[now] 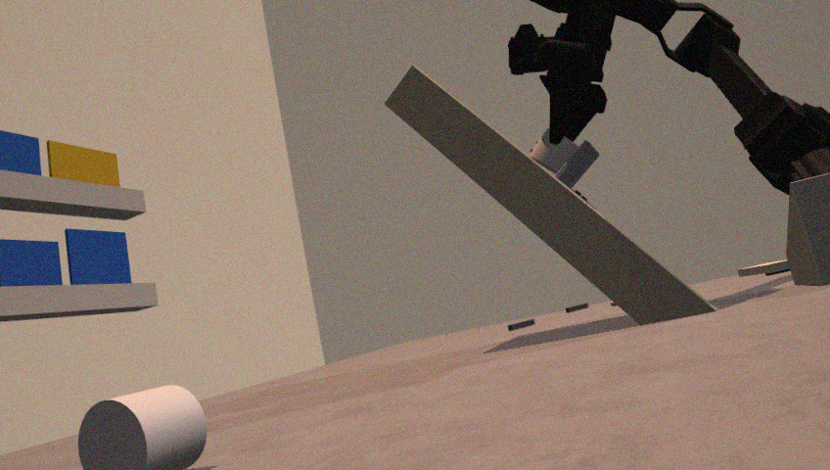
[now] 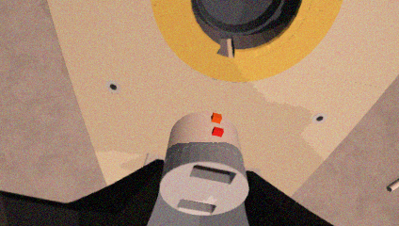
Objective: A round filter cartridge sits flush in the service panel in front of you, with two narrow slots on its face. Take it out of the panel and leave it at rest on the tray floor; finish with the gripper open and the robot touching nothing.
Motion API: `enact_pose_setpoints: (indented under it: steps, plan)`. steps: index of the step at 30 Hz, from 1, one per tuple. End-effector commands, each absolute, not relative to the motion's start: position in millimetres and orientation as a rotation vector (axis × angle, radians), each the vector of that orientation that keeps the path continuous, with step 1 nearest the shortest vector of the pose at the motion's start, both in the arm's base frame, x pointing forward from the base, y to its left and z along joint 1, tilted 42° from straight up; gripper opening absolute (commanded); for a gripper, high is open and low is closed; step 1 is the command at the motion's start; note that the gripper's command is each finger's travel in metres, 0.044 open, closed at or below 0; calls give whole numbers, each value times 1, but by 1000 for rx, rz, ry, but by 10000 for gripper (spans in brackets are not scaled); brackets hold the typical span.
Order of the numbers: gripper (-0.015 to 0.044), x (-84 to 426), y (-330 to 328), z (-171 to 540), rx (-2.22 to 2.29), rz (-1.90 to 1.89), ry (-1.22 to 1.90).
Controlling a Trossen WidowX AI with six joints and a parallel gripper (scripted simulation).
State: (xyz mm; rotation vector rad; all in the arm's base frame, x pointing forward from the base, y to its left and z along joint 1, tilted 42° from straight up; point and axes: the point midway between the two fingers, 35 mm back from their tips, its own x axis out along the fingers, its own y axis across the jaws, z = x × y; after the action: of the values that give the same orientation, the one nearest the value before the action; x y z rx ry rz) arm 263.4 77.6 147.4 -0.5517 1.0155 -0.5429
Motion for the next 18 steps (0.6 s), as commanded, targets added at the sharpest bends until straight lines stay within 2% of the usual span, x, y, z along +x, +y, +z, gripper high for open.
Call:
enact_pose_setpoints:
  steps: [1,18]
  plan:
    - [0,271,82,157,-550,-542,998]
    - [0,232,139,214,-566,-367,944]
